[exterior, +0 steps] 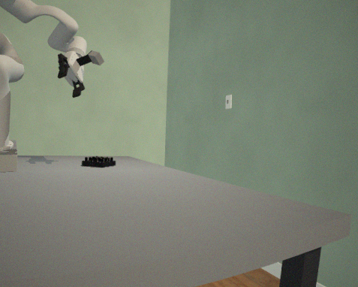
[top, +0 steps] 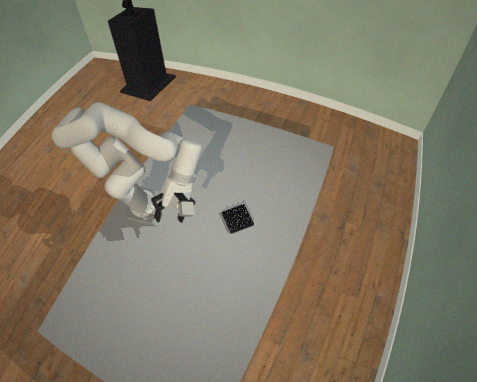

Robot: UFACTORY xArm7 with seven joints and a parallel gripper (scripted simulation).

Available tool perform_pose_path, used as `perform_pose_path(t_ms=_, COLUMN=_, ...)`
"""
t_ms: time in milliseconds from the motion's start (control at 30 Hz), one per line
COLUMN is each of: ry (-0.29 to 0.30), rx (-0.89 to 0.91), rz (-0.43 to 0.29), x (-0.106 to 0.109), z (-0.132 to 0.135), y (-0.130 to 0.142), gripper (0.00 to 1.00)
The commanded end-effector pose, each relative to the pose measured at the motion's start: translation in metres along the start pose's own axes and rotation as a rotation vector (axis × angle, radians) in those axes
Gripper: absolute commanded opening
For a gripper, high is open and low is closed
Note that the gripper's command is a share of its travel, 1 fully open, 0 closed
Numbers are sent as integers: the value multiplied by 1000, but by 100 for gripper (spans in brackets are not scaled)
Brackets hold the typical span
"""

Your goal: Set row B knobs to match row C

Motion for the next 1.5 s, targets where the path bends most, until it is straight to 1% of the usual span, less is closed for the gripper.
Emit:
perform_pose_path(t_ms=0, ry=-2, rx=-1, rz=1, x=1, z=0, y=-1, gripper=100)
perform_pose_path(t_ms=567, ry=-5, rx=-2, rz=3, x=2, z=0, y=-1, gripper=100)
perform_pose_path(t_ms=667, ry=-11, rx=31, rz=7, x=2, z=-6, y=-4, gripper=100)
perform_pose_path(t_ms=733, ry=-25, rx=99, rz=15, x=2, z=-18, y=-9, gripper=100)
perform_pose_path(t_ms=800, ry=-48, rx=195, rz=25, x=1, z=-36, y=-14, gripper=100)
perform_pose_path(t_ms=1033, ry=-114, rx=415, rz=46, x=-1, z=-80, y=-23, gripper=100)
perform_pose_path(t_ms=1100, ry=-114, rx=415, rz=46, x=-1, z=-80, y=-23, gripper=100)
perform_pose_path(t_ms=1133, ry=-147, rx=504, rz=53, x=-3, z=-100, y=-24, gripper=100)
perform_pose_path(t_ms=1200, ry=-159, rx=534, rz=56, x=-3, z=-107, y=-24, gripper=100)
perform_pose_path(t_ms=1300, ry=-199, rx=628, rz=64, x=-4, z=-128, y=-24, gripper=100)
perform_pose_path(t_ms=1333, ry=-199, rx=628, rz=64, x=-4, z=-128, y=-24, gripper=100)
perform_pose_path(t_ms=1367, ry=-231, rx=696, rz=70, x=-6, z=-144, y=-23, gripper=100)
perform_pose_path(t_ms=1400, ry=-243, rx=721, rz=72, x=-6, z=-150, y=-22, gripper=100)
perform_pose_path(t_ms=1433, ry=-243, rx=722, rz=72, x=-6, z=-150, y=-22, gripper=100)
perform_pose_path(t_ms=1467, ry=-272, rx=776, rz=77, x=-7, z=-164, y=-20, gripper=100)
Point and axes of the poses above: the point where the finger pads meet when closed, its own x axis back along the fingers, its own z axis across the jaws, y = z × x, the point moved 4 cm from there along x, back along the fingers
